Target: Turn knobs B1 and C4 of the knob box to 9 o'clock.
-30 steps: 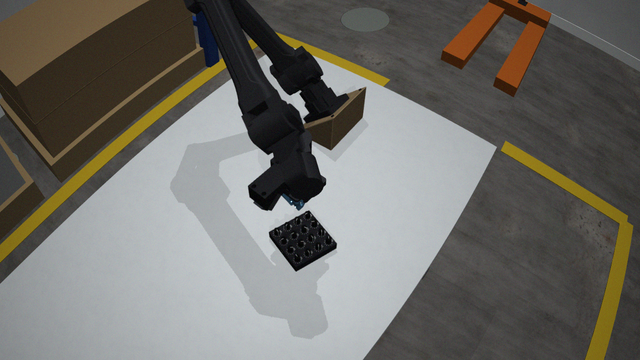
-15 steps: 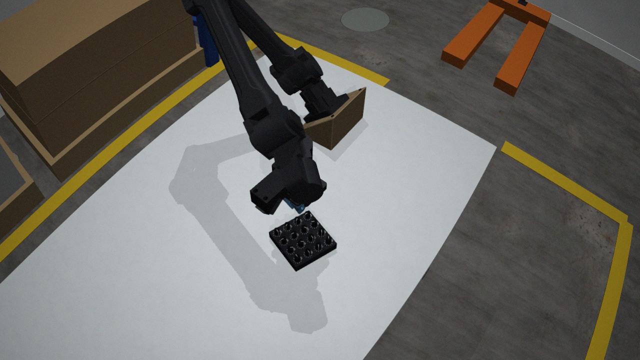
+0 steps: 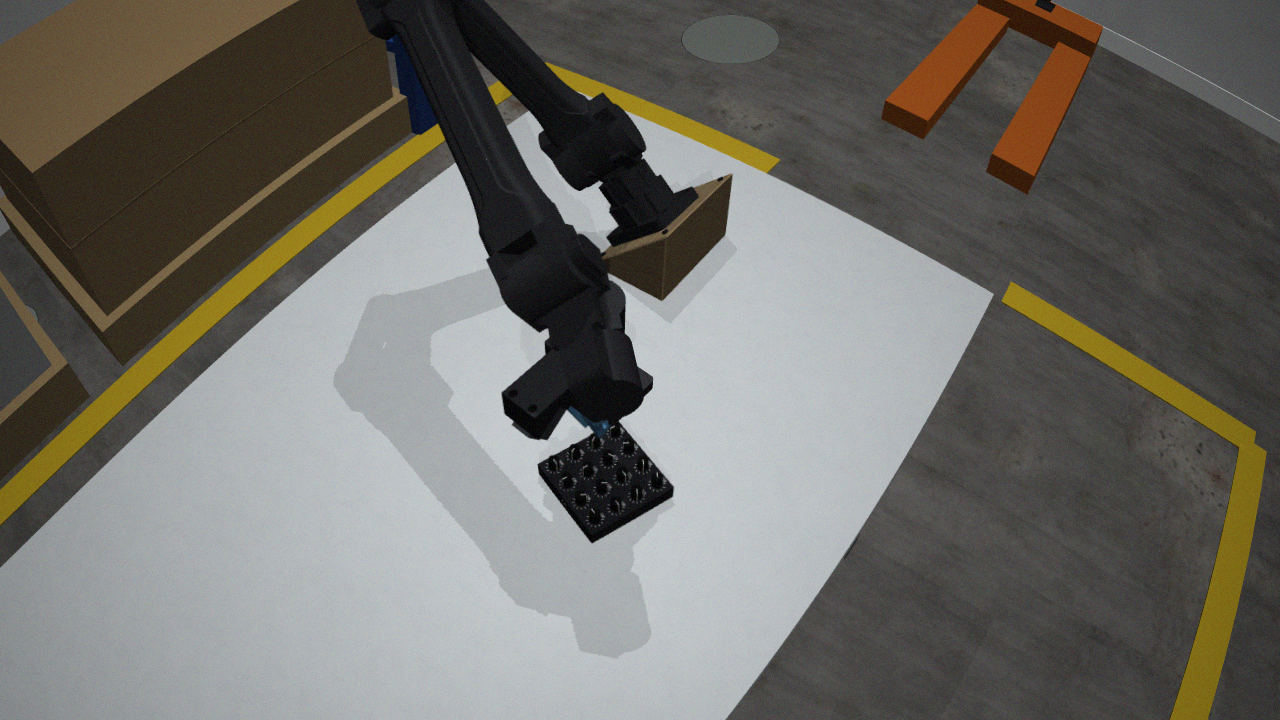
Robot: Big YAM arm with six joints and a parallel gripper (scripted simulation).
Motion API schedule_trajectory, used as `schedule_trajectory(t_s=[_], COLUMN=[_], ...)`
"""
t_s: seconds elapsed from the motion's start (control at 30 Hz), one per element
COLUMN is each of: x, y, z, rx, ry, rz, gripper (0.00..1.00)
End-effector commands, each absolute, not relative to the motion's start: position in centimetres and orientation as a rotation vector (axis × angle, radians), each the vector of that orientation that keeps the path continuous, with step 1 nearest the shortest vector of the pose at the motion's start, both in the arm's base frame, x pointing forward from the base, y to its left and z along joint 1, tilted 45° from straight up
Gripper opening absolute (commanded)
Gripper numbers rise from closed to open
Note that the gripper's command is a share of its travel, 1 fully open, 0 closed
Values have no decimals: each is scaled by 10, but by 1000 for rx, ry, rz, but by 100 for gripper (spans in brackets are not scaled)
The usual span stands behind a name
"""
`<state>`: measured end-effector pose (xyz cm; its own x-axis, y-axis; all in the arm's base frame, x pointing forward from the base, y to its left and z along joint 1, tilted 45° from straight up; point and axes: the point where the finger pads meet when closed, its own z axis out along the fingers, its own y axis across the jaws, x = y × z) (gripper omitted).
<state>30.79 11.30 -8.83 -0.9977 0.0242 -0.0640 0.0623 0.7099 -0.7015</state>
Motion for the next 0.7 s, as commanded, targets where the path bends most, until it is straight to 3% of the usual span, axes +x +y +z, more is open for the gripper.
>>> schedule_trajectory(t_s=[0.0, 0.67], x=[313, 314], y=[109, 104], z=[-92, -95], rx=[74, 79], ry=[2861, 2862], rz=[-1170, -1172], gripper=[18, 18])
